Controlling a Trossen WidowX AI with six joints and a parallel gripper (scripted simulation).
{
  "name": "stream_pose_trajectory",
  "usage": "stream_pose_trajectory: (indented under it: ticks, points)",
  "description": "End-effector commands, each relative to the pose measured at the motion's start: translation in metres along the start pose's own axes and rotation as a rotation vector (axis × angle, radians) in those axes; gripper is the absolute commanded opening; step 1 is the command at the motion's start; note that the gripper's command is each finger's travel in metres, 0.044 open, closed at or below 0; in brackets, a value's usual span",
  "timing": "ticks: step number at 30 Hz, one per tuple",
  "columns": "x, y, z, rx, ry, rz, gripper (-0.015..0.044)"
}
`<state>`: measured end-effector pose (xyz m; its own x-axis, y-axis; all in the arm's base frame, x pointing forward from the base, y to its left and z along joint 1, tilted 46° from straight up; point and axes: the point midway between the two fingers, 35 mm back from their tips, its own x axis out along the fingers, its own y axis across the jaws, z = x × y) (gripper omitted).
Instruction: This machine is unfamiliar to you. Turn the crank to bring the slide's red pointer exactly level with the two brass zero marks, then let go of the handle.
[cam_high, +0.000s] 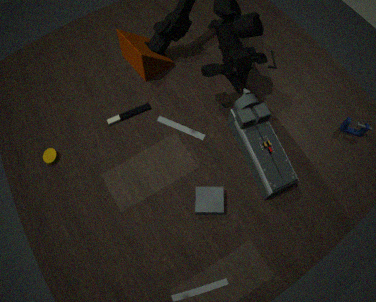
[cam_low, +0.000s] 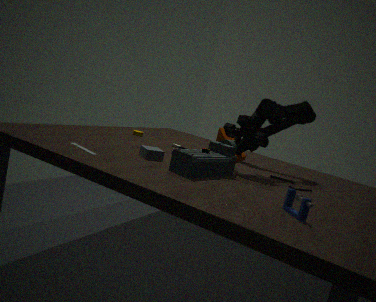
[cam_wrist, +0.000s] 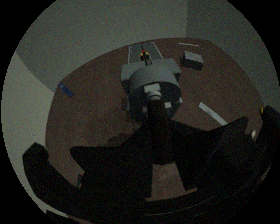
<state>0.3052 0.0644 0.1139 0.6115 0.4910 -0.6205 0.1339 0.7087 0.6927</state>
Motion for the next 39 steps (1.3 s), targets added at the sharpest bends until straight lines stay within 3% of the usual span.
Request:
stream_pose_trajectory:
  ticks: [1, 39]
  points:
    - [-0.001, -0.0093, 0.0004, 0.015, -0.009, -0.019, 0.0]
    - [0.0019, -0.0184, -0.0023, 0.014, -0.009, -0.019, 0.0]
